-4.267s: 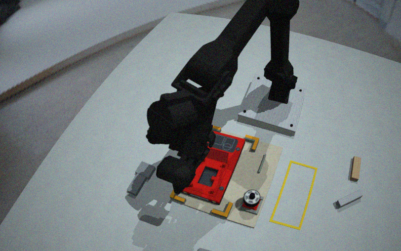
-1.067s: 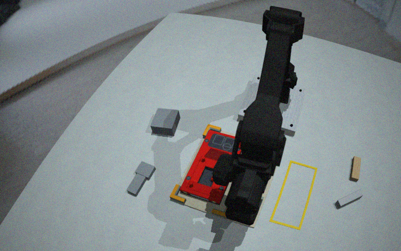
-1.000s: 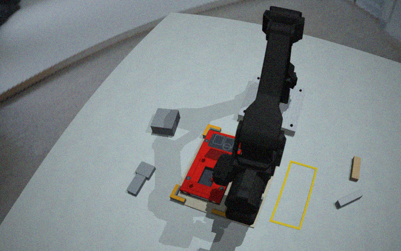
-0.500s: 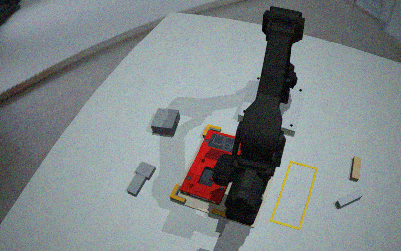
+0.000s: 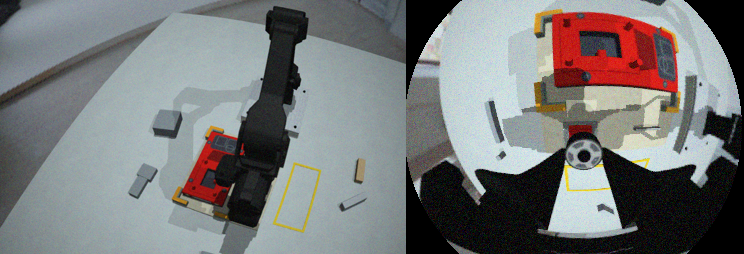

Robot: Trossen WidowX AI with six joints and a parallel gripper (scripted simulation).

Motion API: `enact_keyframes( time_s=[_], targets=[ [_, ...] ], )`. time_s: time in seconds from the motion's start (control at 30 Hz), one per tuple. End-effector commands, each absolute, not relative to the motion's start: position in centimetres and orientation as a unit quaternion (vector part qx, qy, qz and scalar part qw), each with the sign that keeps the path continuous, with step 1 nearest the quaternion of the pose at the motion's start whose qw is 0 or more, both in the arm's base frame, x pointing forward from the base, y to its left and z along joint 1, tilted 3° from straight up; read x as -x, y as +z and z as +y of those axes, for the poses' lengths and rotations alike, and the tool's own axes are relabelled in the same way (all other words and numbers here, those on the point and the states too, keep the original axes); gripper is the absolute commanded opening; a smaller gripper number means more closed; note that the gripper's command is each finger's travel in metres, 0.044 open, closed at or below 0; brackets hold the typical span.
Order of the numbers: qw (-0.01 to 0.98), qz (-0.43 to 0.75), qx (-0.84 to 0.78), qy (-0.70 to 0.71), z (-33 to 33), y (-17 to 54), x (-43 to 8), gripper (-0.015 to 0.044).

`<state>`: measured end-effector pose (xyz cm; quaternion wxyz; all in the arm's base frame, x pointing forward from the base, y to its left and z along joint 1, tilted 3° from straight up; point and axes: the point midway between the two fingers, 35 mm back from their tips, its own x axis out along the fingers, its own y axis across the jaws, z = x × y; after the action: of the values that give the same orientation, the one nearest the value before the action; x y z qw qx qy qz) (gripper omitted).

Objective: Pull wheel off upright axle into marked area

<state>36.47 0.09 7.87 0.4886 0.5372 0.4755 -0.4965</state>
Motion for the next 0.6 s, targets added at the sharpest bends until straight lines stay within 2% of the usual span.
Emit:
enact_keyframes(
  time_s=[0.0,0.57],
  targets=[
    [0.493,0.469,-0.543,-0.492,0.05,9.22,-36.52,0.0000],
    [0.493,0.469,-0.543,-0.492,0.04,9.78,-36.46,0.0000]
  ],
)
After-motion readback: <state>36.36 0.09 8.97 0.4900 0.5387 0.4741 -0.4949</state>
